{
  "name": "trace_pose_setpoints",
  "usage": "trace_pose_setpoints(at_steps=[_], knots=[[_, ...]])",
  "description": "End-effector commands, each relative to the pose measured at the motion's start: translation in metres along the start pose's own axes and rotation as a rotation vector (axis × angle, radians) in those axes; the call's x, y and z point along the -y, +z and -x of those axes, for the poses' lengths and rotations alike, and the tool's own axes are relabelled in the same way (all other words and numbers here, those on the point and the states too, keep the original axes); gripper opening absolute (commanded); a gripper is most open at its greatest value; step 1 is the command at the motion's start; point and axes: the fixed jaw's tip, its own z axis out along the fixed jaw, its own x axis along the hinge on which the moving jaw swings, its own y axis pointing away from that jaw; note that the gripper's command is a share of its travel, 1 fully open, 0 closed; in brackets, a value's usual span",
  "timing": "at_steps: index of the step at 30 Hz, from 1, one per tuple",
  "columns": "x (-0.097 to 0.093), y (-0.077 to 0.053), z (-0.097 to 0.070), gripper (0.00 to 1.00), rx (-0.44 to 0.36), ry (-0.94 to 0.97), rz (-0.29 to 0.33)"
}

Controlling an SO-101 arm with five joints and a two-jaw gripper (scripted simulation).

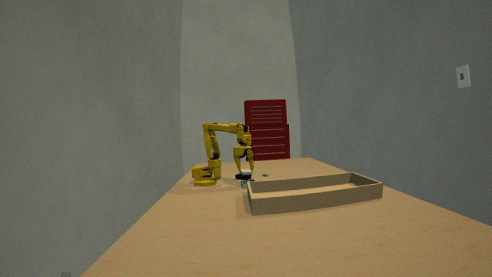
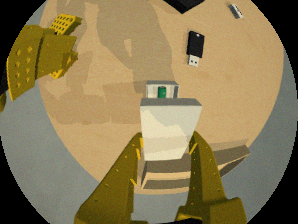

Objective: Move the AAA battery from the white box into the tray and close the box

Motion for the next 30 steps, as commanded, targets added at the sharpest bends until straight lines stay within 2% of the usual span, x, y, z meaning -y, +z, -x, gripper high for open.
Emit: trace_pose_setpoints(at_steps=[1,30], knots=[[0.0055,-0.0122,-0.0028,0.20,-0.032,-0.010,-0.040],[0.0060,-0.0145,-0.0032,0.20,-0.032,-0.010,-0.040]])
